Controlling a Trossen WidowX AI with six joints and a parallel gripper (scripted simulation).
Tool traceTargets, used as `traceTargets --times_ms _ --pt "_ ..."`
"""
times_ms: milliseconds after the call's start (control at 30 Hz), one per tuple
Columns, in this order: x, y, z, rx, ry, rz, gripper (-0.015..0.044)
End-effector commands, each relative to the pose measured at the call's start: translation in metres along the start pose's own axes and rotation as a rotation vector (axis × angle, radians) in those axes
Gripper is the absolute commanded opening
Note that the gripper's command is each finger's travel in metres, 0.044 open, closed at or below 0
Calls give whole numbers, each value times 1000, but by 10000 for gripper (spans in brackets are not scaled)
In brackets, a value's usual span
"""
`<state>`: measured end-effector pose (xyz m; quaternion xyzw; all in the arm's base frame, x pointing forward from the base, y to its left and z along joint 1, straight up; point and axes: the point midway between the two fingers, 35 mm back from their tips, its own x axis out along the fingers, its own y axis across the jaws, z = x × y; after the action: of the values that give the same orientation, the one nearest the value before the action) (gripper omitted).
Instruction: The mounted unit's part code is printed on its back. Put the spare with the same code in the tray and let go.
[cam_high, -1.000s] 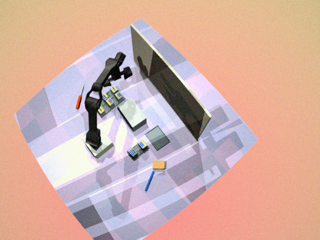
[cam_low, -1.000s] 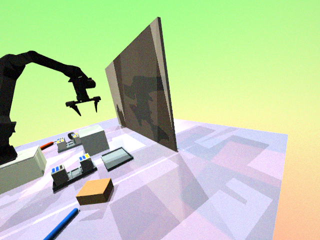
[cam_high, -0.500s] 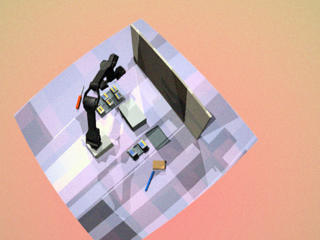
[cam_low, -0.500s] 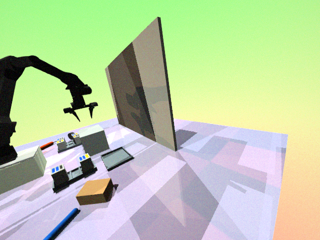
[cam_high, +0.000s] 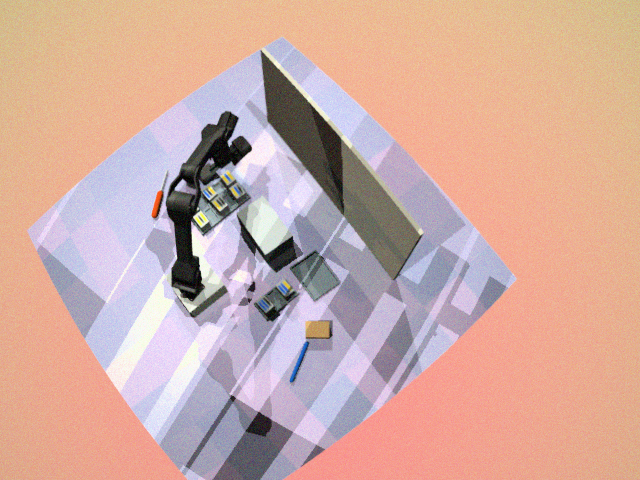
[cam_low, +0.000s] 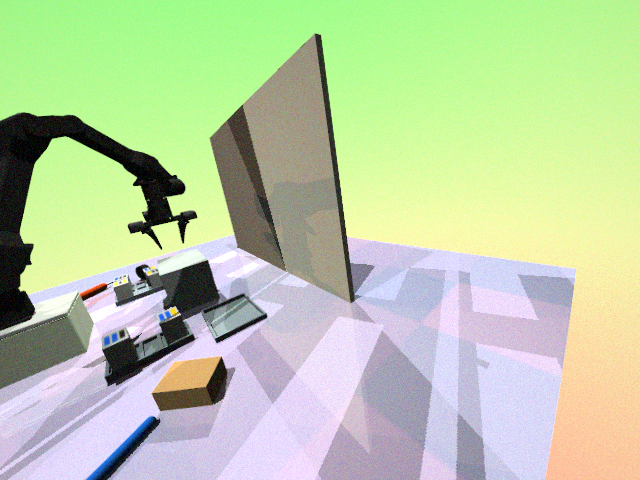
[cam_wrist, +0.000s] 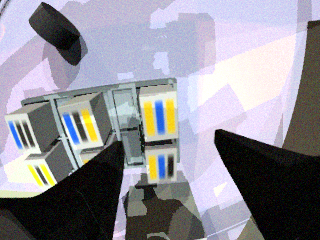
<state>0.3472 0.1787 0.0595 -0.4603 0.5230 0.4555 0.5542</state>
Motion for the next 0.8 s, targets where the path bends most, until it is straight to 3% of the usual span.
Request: traceTargets --times_ms 0,767 --pt "5 2 -1 -4 3 7 300" --pt "43 0 0 -4 3 7 300"
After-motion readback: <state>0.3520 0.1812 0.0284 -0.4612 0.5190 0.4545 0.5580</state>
